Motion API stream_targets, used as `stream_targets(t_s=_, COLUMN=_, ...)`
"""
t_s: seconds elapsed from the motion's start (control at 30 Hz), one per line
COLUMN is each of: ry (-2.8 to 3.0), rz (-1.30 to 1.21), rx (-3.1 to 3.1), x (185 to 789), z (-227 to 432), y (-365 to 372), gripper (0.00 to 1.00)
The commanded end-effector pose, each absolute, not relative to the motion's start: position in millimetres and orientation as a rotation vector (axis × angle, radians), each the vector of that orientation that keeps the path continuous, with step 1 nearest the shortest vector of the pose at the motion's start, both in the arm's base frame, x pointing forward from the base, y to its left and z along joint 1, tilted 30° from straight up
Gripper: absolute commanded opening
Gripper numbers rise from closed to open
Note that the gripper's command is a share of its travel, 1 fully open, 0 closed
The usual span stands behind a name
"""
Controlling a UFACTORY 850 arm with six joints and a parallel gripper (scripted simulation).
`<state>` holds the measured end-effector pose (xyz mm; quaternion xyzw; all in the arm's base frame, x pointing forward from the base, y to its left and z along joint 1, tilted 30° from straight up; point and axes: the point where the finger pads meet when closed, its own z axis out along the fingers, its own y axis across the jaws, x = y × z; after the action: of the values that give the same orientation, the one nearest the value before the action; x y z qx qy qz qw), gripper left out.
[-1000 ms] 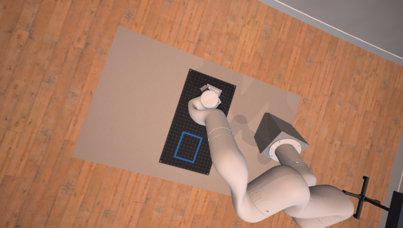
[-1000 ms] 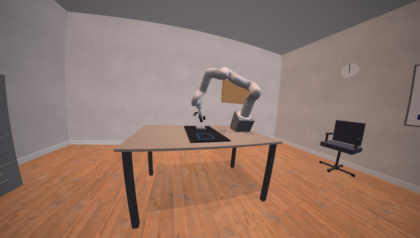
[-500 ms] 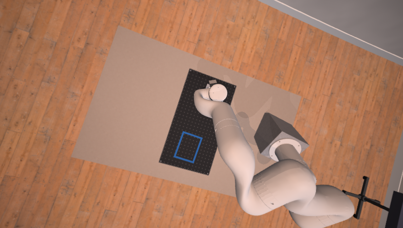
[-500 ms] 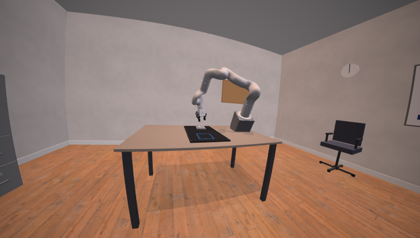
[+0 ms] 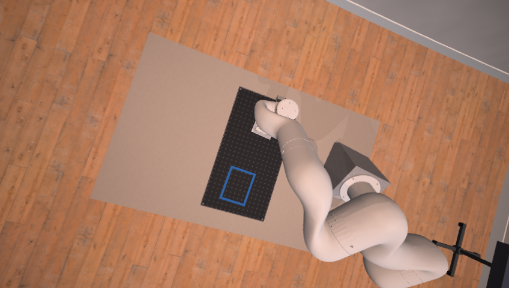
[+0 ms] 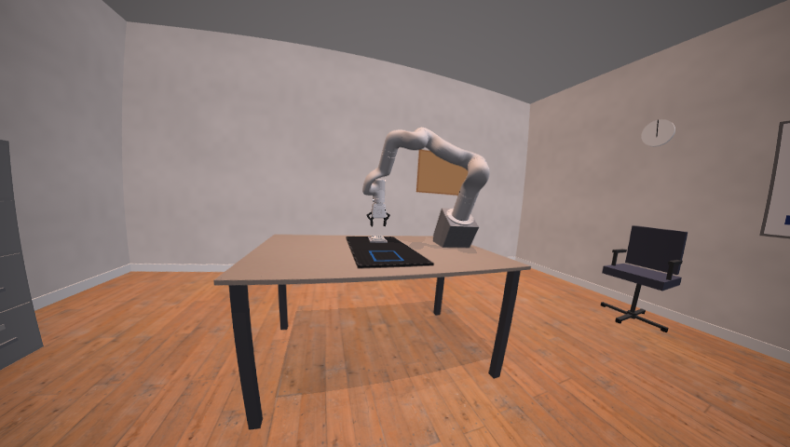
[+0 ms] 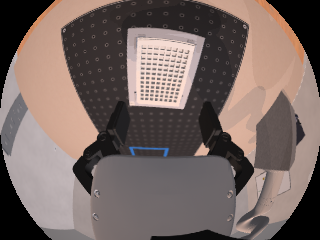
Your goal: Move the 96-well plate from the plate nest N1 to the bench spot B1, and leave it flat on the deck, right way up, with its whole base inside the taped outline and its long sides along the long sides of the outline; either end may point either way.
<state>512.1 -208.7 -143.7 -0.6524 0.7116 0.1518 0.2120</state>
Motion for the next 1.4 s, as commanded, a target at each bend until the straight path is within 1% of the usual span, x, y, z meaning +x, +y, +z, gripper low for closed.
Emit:
stream_targets(t_s=0.0, ry=2.066, rz=0.419, rx=-1.706, x=513.6, z=-144.4, y=-212.1, gripper=1.00)
stream_targets(t_s=0.5, ry=2.097, rz=0.418, rx=-1.667, x=513.8, z=-145.8, y=-211.3, gripper=1.00)
stream_targets(t_s=1.37, ry=2.097, rz=0.419, rx=-1.667, x=519.4, z=-180.4, y=-191.9, gripper=1.00)
